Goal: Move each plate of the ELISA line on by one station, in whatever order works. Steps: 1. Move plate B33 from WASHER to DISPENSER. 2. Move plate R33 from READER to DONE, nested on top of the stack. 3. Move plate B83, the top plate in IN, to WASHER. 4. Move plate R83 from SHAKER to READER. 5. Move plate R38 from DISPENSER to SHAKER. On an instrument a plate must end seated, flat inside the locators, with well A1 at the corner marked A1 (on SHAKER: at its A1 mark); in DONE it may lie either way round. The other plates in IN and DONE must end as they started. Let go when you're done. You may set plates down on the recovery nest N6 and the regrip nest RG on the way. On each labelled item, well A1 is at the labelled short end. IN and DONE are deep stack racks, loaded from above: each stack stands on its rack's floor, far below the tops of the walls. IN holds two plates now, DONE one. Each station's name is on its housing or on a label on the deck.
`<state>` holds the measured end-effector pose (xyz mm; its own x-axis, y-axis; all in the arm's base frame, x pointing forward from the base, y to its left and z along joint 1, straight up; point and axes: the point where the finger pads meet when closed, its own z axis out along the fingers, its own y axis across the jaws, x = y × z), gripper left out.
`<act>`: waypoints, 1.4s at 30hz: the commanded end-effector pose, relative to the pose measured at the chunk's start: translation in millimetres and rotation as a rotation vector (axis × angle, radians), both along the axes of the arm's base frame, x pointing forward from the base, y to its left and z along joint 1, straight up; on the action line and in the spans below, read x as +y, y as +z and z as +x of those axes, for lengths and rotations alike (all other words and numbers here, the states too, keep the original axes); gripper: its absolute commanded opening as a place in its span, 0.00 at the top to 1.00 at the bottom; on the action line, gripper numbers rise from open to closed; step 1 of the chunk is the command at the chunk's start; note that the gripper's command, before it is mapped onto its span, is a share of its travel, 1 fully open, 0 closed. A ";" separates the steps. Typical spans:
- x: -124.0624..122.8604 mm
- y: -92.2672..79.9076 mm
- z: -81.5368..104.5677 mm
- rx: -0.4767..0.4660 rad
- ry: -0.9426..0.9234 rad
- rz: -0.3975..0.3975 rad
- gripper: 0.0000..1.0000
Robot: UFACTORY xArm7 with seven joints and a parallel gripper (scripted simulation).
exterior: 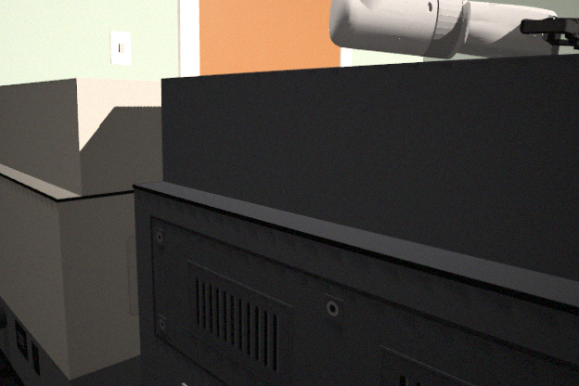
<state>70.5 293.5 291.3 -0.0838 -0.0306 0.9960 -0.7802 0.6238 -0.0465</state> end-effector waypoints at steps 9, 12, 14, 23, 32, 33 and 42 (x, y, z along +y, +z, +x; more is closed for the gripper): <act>0.3 1.1 0.3 -0.001 0.000 0.004 0.00; 0.3 1.1 0.3 -0.001 0.000 0.004 0.00; 0.3 1.1 0.3 -0.001 0.000 0.004 0.00; -14.6 -4.7 12.3 -0.198 -0.105 0.093 0.00; -37.0 -13.3 30.2 -0.492 -0.263 0.227 0.00; -37.0 -13.3 30.2 -0.492 -0.263 0.227 0.00; -56.9 -20.9 46.1 -0.754 -0.403 0.345 0.00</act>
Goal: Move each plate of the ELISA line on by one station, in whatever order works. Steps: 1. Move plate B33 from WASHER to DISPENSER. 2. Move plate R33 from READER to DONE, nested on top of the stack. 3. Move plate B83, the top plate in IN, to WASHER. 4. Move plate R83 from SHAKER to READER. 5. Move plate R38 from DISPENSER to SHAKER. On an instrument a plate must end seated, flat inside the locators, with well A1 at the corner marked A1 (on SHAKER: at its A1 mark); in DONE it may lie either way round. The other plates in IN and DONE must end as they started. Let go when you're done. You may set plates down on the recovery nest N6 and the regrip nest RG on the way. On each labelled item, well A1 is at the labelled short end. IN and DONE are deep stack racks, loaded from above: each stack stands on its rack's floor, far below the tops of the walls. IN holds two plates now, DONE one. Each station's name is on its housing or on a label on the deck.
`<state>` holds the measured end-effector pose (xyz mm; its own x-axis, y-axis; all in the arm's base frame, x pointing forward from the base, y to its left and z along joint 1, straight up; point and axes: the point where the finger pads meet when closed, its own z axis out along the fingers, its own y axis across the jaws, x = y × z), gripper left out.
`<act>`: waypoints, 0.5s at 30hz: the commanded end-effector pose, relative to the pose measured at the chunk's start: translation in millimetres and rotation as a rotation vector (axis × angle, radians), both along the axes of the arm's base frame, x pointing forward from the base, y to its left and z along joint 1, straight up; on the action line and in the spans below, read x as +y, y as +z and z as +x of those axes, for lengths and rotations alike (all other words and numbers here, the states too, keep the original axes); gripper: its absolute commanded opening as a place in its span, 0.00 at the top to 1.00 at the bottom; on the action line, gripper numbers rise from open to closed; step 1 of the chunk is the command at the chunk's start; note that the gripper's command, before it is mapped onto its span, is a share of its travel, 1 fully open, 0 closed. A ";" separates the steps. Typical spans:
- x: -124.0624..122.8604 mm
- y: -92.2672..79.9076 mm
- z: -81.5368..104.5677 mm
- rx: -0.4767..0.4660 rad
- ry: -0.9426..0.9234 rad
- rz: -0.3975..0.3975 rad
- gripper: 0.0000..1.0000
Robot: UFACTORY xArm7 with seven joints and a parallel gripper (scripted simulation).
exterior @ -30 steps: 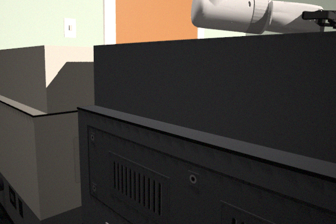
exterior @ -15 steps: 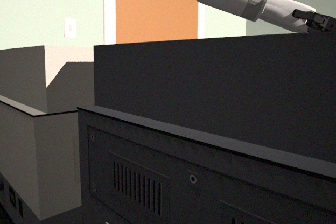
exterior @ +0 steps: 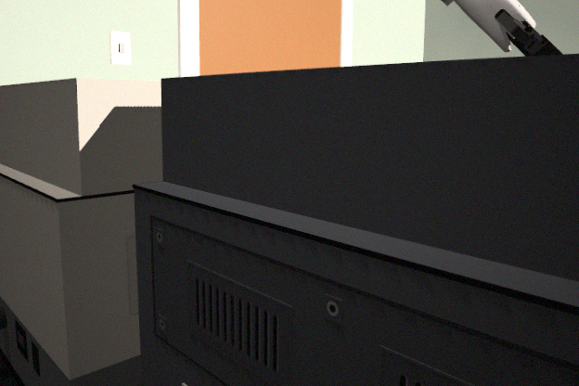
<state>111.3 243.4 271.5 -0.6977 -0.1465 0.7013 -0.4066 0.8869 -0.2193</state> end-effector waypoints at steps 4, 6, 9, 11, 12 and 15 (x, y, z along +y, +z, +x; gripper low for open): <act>-16.7 -4.9 13.2 -0.239 -0.119 0.108 0.00; -21.7 -6.7 17.2 -0.305 -0.154 0.138 0.00; -24.2 -7.7 19.2 -0.338 -0.171 0.153 0.00; -29.2 -9.5 23.2 -0.403 -0.207 0.182 0.00; -31.8 -10.4 25.2 -0.436 -0.224 0.197 0.00; -39.3 -13.2 31.2 -0.535 -0.277 0.241 0.00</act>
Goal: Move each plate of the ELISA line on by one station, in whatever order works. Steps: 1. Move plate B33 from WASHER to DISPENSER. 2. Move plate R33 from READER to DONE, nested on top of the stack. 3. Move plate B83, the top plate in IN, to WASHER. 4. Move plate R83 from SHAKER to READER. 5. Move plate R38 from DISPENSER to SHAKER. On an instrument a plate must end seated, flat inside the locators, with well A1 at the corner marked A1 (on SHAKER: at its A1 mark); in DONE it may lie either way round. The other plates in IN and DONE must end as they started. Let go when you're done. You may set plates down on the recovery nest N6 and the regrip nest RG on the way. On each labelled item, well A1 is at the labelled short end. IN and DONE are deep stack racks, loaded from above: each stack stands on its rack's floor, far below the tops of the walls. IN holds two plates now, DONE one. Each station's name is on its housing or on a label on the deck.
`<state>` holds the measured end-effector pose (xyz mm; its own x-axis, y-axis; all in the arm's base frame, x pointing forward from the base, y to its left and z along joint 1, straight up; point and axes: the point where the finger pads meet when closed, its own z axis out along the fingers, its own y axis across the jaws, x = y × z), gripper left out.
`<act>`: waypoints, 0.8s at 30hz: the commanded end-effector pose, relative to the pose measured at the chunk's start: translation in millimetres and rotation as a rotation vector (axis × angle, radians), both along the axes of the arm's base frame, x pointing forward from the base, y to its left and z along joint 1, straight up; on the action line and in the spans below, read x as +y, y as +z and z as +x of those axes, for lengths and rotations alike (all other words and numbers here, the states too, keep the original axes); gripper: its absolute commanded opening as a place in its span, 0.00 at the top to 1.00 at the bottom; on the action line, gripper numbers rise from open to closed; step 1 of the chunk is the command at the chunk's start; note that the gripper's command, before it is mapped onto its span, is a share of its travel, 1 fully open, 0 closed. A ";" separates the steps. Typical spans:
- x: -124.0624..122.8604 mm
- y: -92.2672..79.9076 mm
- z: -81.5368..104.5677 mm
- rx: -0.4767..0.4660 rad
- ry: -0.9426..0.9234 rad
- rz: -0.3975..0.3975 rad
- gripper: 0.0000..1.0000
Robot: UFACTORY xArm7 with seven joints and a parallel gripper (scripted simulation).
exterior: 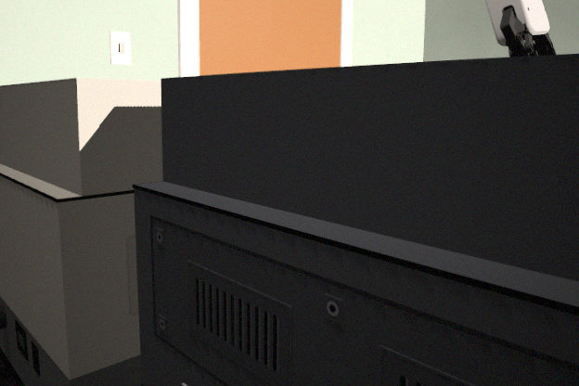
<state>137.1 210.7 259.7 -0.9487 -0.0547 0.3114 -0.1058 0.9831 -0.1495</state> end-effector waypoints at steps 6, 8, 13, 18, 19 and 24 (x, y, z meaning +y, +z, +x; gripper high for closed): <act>-21.7 -7.0 17.3 -0.293 -0.154 0.137 0.00; -26.7 -8.9 21.3 -0.323 -0.170 0.150 0.00; -34.2 -11.7 27.3 -0.323 -0.170 0.150 0.00; -46.8 -16.5 37.2 -0.324 -0.170 0.150 0.00; -49.3 -17.4 39.2 -0.324 -0.170 0.150 0.00; -61.9 -22.2 49.2 -0.324 -0.170 0.150 0.00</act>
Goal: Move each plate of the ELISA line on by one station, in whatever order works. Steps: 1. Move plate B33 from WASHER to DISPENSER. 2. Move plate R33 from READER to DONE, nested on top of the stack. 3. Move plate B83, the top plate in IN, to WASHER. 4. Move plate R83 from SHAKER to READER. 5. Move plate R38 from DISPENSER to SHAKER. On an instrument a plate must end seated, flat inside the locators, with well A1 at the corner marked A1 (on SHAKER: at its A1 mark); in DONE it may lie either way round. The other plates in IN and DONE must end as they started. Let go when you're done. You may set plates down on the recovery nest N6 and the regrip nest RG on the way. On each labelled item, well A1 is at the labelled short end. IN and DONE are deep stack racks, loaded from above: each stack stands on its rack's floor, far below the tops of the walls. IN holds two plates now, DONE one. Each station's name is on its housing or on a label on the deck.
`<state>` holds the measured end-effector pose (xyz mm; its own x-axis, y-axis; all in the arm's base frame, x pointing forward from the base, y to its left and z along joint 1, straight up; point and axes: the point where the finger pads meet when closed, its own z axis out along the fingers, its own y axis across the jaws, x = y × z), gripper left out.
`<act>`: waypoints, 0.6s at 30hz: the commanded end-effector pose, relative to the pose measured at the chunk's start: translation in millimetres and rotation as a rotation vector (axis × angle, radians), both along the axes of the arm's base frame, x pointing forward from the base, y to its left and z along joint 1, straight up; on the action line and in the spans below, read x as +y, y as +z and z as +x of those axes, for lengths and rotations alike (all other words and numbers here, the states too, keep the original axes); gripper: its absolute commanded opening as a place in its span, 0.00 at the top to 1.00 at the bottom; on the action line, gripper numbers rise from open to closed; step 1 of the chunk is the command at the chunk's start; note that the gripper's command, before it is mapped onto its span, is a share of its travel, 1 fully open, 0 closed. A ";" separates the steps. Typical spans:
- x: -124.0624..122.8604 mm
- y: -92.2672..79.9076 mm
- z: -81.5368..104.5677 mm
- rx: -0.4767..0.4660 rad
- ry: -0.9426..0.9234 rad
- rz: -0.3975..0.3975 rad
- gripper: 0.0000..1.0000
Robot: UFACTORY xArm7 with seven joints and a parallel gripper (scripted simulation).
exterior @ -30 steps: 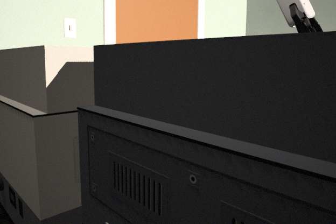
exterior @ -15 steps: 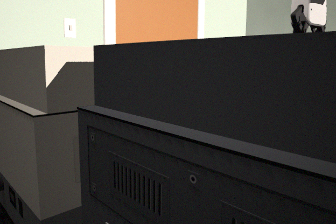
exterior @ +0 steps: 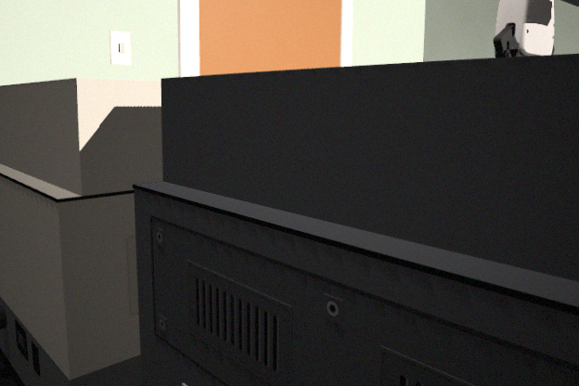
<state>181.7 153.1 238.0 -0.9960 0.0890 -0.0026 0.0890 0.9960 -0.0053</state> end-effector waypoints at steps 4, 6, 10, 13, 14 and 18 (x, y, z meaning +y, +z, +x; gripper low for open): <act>-9.3 -2.3 8.6 -0.003 0.000 0.003 0.00; -14.3 -4.2 12.6 -0.003 0.000 0.003 0.00; -24.4 -8.1 20.6 -0.003 0.000 0.003 0.00; -31.9 -10.9 26.6 -0.003 0.000 0.003 0.00; -34.4 -11.9 28.6 -0.003 0.000 0.002 0.00; -44.5 -15.7 36.5 -0.003 0.000 0.002 0.00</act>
